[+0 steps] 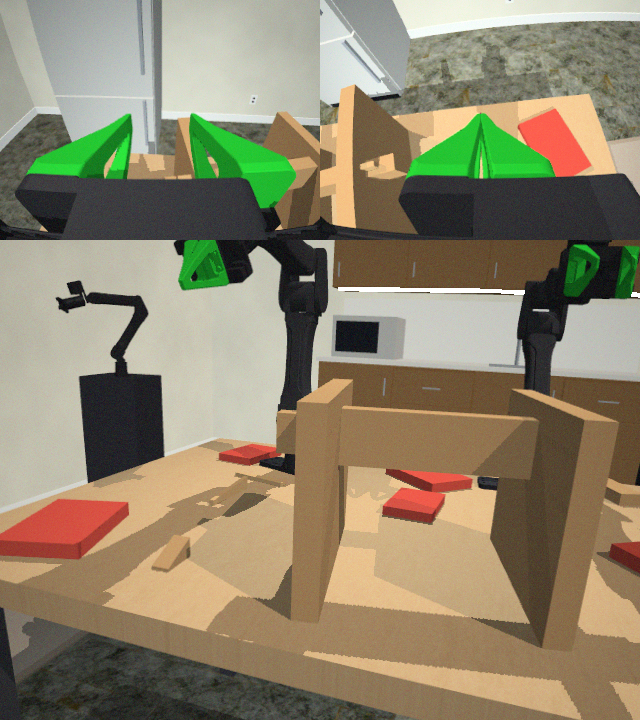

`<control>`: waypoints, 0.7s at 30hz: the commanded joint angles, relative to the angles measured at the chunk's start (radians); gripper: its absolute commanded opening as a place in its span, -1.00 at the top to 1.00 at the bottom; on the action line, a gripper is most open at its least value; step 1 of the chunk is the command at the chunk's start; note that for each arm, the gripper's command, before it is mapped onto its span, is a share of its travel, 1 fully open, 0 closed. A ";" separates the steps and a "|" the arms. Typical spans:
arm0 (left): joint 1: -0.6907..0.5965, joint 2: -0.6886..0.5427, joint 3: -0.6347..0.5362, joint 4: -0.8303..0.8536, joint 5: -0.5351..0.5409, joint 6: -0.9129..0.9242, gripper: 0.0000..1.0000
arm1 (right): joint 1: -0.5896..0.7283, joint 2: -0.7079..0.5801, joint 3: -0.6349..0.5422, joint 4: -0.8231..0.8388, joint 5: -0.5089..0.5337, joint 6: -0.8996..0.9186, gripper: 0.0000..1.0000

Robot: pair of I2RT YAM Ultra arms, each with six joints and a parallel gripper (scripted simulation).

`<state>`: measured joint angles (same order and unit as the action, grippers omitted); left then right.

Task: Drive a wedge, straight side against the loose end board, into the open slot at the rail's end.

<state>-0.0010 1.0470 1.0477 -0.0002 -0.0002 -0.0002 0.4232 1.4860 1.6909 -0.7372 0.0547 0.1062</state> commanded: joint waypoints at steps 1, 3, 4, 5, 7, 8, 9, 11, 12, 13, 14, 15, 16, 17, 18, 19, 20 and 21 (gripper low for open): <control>-0.004 -0.003 -0.006 0.006 -0.002 0.005 0.12 | -0.054 -0.074 -0.068 0.152 -0.012 -0.026 1.00; 0.001 -0.004 -0.008 0.006 0.002 0.005 0.12 | -0.087 -0.111 -0.118 0.208 -0.012 -0.035 1.00; 0.001 -0.004 -0.008 0.006 0.002 0.005 0.12 | -0.103 -0.129 -0.144 0.235 -0.014 -0.039 1.00; 0.006 -0.004 -0.011 0.007 0.003 0.005 0.12 | -0.120 -0.148 -0.169 0.264 -0.018 -0.045 1.00; 0.005 -0.005 -0.011 0.007 0.003 0.005 0.12 | -0.152 -0.184 -0.220 0.320 -0.022 -0.054 1.00; 0.010 -0.005 -0.013 0.007 0.004 0.005 0.12 | -0.169 -0.202 -0.245 0.350 -0.026 -0.059 1.00; 0.009 -0.005 0.001 0.003 0.004 0.005 0.12 | -0.186 -0.220 -0.270 0.378 -0.028 -0.063 1.00; 0.013 -0.009 0.014 0.001 0.005 0.005 0.12 | -0.219 -0.255 -0.321 0.436 -0.034 -0.072 1.00; 0.013 -0.009 0.014 0.001 0.005 0.005 0.12 | -0.219 -0.255 -0.321 0.436 -0.034 -0.072 1.00; 0.013 -0.009 0.014 0.001 0.005 0.005 0.12 | -0.219 -0.255 -0.321 0.436 -0.034 -0.072 1.00; 0.013 -0.009 0.014 0.001 0.005 0.005 0.12 | -0.241 -0.272 -0.353 0.480 -0.044 -0.076 1.00; 0.013 -0.009 0.014 0.001 0.004 0.005 0.12 | -0.256 -0.290 -0.377 0.507 -0.044 -0.080 1.00; 0.017 -0.006 0.016 -0.006 0.004 0.005 0.12 | -0.272 -0.304 -0.401 0.534 -0.045 -0.081 1.00; 0.017 -0.006 0.016 -0.006 0.004 0.005 0.12 | -0.288 -0.322 -0.426 0.562 -0.046 -0.086 1.00; 0.017 -0.006 0.016 -0.006 0.004 0.005 0.12 | -0.304 -0.339 -0.451 0.590 -0.047 -0.091 1.00; 0.019 -0.010 0.022 -0.005 0.004 0.006 0.12 | -0.321 -0.358 -0.477 0.619 -0.046 -0.096 1.00; 0.011 -0.010 0.022 -0.005 0.003 0.005 0.12 | -0.337 -0.377 -0.503 0.647 -0.047 -0.101 1.00; 0.007 -0.009 0.022 -0.005 0.003 0.005 0.12 | -0.354 -0.396 -0.529 0.675 -0.048 -0.106 1.00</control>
<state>0.0002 1.0473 1.0462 0.0002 0.0006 -0.0002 0.1066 1.1519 1.2022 -0.2001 0.0158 0.0261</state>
